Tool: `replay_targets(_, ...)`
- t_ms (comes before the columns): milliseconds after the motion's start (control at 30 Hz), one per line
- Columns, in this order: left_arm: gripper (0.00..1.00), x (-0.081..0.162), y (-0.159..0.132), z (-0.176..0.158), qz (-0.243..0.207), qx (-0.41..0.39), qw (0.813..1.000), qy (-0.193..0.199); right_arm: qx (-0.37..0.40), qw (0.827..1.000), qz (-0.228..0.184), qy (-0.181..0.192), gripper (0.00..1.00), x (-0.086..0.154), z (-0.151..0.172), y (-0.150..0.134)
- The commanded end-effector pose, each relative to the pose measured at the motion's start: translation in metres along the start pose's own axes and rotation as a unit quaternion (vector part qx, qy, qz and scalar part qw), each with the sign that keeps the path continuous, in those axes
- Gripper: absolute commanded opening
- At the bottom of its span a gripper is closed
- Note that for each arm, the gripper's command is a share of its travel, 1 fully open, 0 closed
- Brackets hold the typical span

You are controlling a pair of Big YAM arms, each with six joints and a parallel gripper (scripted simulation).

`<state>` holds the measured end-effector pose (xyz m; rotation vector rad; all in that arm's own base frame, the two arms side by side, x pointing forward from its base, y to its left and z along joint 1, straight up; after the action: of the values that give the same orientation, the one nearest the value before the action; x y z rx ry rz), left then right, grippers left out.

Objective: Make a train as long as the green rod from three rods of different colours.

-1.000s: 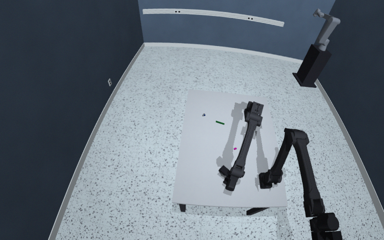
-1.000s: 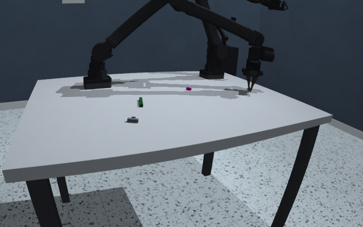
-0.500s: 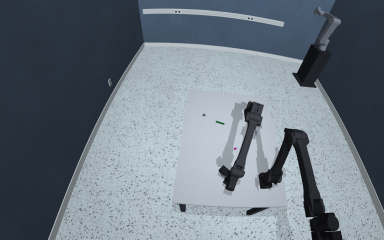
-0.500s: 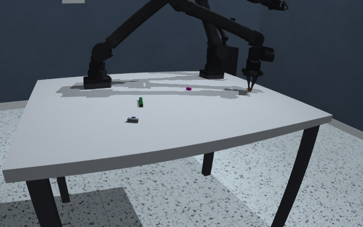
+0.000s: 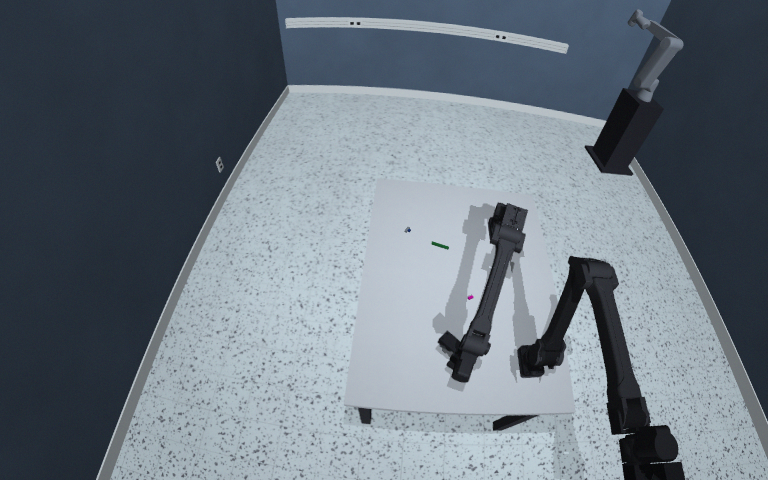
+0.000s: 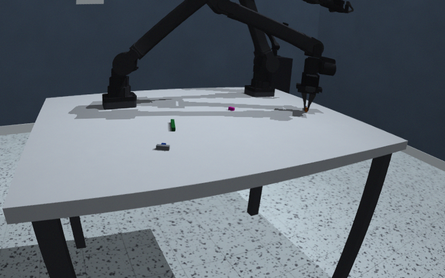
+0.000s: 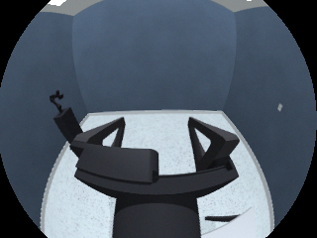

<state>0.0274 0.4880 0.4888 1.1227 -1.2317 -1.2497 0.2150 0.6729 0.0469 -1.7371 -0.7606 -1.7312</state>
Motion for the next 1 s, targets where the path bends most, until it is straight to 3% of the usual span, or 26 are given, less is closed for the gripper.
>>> replay_targets(0,1.0,0.0043,0.0114,0.0045,-0.017,0.006,1.0,0.006,0.002,1.0,0.008,0.02,0.04,0.0149,0.0031,-0.0108)
replay_targets(967,1.0,0.0043,0.0114,0.0045,-0.017,0.006,1.0,0.006,0.002,1.0,0.009,0.023,0.04,0.0197,0.0022,-0.0115)
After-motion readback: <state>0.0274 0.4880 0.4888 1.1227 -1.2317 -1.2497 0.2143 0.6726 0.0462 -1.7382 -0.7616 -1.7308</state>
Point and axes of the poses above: on each arm, the point where the finger pads meet when closed, its own x axis back along the fingers, its own z axis across the jaws, y = z × x, the point moved 6 cm from there along x, back along the fingers, and after that the axes turned 2 degrees about -x, right-handed, at the moved point
